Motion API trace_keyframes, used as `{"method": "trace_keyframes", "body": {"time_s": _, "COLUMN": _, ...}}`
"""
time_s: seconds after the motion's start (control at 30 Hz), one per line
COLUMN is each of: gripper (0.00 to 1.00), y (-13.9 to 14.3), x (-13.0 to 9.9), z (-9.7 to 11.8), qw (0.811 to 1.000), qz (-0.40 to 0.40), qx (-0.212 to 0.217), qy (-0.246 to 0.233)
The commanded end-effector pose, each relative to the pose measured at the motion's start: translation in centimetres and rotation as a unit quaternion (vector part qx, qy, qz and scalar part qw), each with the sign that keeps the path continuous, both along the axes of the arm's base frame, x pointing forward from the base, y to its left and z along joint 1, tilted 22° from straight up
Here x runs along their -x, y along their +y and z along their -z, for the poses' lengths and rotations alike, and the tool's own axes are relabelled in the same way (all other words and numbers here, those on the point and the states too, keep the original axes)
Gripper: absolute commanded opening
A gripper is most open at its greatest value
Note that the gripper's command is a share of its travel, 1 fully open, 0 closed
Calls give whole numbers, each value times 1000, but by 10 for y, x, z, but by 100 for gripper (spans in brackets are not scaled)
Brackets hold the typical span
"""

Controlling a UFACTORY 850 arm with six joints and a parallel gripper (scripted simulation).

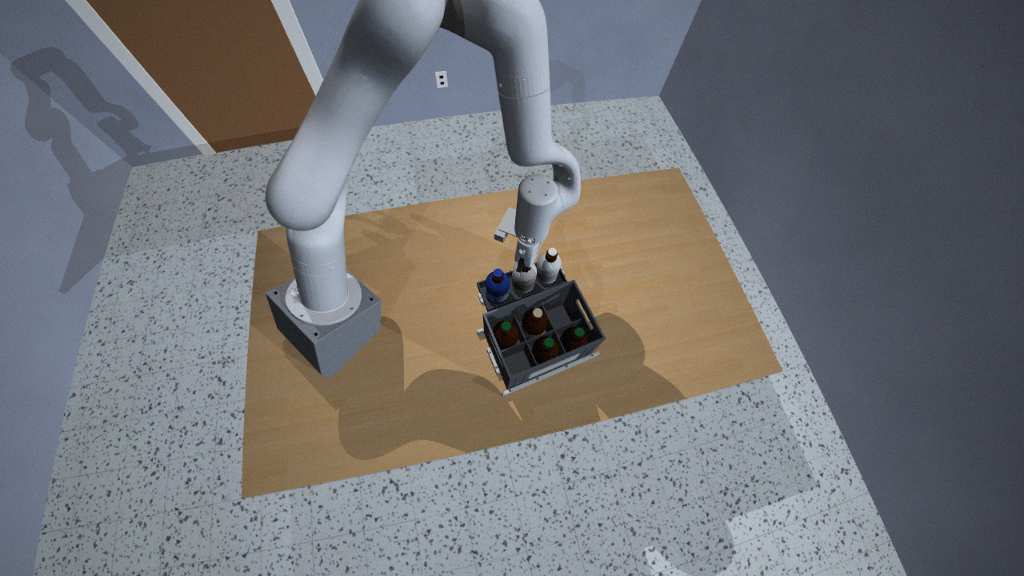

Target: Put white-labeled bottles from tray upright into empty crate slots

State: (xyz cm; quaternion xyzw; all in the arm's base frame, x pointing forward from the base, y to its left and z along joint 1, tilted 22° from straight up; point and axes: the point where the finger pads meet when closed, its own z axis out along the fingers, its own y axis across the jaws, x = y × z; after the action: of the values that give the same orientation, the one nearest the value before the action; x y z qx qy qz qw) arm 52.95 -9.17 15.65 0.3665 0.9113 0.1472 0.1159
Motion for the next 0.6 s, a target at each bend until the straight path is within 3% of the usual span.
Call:
{"method": "trace_keyframes", "body": {"time_s": 0.0, "gripper": 0, "y": -1, "x": 0, "z": -3, "qw": 1000, "qz": 0, "qx": 0, "qy": -1}}
{"method": "trace_keyframes", "body": {"time_s": 0.57, "gripper": 0, "y": -2, "x": 2, "z": -10, "qw": 1000, "qz": 0, "qx": 0, "qy": -1}}
